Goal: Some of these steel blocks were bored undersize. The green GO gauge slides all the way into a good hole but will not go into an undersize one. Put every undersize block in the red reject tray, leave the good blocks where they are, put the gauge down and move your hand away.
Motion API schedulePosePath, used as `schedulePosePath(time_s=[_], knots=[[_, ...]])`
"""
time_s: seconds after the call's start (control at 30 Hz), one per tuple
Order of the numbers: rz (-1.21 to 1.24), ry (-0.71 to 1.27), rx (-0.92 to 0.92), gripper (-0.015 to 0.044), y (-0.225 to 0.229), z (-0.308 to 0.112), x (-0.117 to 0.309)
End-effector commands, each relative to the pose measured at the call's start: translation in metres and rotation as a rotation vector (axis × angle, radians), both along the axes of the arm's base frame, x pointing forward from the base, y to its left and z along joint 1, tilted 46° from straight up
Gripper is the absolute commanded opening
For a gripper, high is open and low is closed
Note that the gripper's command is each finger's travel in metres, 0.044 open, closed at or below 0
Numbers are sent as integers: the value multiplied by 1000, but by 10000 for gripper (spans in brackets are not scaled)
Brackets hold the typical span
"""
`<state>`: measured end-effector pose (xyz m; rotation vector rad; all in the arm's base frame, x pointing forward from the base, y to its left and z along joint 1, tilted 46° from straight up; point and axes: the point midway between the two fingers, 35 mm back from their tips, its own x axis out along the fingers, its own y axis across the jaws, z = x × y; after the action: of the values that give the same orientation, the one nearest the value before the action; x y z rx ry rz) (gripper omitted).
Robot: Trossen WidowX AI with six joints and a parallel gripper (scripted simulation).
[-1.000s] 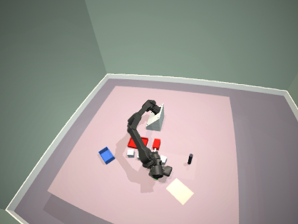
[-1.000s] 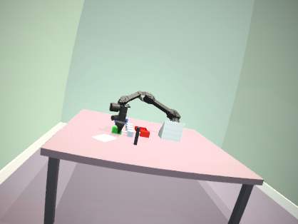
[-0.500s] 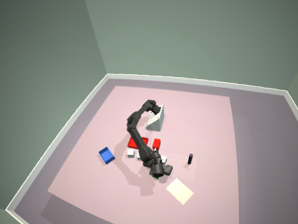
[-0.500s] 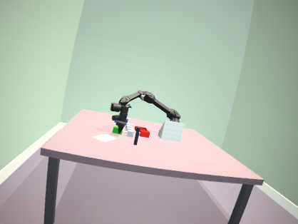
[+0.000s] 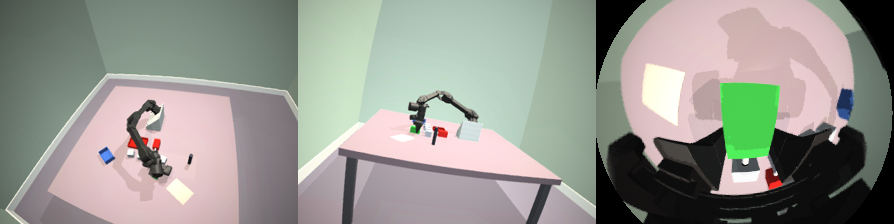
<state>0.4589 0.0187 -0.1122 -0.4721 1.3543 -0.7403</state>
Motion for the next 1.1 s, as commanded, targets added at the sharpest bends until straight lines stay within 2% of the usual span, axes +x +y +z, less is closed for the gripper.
schedulePosePath(time_s=[0.0, 1.07], knots=[[5, -4, -2, 0, 0, 0, 2], [5, -4, -2, 0, 0, 0, 1]])
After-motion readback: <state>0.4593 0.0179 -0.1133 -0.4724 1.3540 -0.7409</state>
